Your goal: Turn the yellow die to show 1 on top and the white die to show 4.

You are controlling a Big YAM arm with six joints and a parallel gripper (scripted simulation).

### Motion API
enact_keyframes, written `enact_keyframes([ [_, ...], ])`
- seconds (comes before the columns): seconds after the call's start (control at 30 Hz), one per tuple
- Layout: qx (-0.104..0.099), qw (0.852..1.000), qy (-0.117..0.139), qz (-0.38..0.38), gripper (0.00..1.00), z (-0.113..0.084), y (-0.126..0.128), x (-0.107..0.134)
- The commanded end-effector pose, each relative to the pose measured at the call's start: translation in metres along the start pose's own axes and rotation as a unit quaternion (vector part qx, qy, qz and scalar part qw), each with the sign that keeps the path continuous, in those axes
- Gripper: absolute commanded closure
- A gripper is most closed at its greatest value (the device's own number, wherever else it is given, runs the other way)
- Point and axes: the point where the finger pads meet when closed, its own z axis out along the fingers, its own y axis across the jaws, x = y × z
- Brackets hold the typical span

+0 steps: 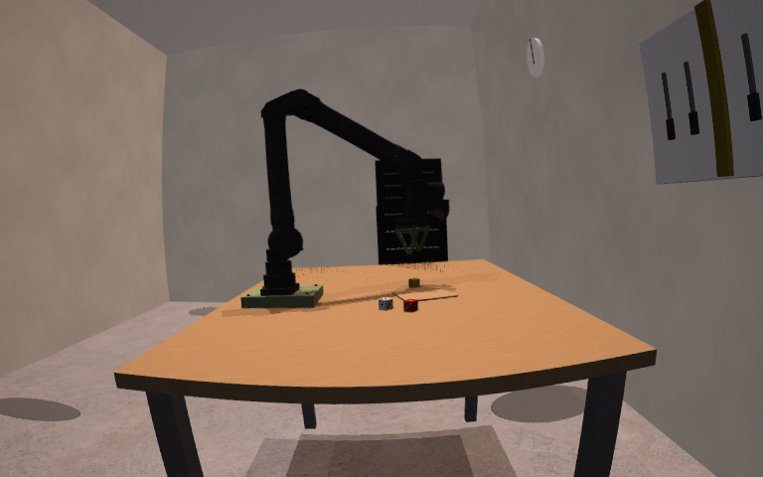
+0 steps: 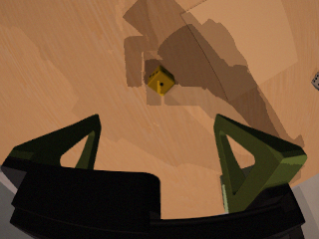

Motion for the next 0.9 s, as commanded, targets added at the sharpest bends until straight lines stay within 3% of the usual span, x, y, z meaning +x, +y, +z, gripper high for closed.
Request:
enact_keyframes([
  [0.0, -0.003, 0.996, -0.006, 0.091, 0.00, 0.003, -0.002, -0.008],
  [0.27, -0.011, 0.984, -0.010, 0.176, 0.00, -0.001, -0.002, -0.008],
  [0.43, -0.006, 0.968, -0.006, 0.252, 0.00, 0.008, -0.003, -0.008],
  [0.73, -0.009, 0.924, -0.007, 0.383, 0.00, 0.011, -0.004, -0.007],
  [0.83, -0.009, 0.924, -0.007, 0.383, 0.00, 0.011, -0.004, -0.007],
  [0.87, -0.010, 0.917, -0.007, 0.398, 0.00, 0.011, -0.003, -0.009],
])
